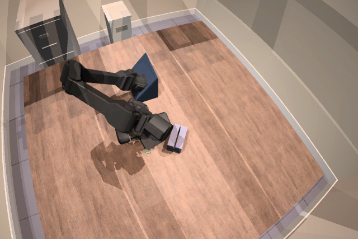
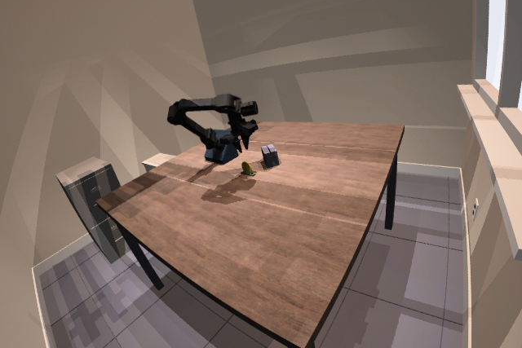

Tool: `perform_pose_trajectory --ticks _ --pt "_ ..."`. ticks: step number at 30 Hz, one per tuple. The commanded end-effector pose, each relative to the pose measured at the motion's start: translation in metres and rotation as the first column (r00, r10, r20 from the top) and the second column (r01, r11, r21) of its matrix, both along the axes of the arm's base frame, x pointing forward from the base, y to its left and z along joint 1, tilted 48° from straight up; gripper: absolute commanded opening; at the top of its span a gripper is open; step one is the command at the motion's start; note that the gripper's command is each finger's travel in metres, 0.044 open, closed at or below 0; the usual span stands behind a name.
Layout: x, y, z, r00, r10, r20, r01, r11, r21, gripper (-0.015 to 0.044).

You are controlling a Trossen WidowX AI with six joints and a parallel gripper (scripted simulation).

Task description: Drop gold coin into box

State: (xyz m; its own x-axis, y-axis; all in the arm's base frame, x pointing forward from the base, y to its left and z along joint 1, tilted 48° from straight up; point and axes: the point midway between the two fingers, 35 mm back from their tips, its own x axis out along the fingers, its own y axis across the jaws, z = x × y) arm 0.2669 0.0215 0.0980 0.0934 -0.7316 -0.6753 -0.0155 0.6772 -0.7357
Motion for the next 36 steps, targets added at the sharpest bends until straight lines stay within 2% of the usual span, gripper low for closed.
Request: perform_pose_trajectory --ticks 1,36 --pt "-0.002 -0.019 -0.012 1.0 -0.01 -0.016 0.01 1.0 -0.013 0.0161" --pt "0.003 -0.061 -0.05 1.0 -0.009 -0.016 0.009 1.0 -0.01 0.0161"
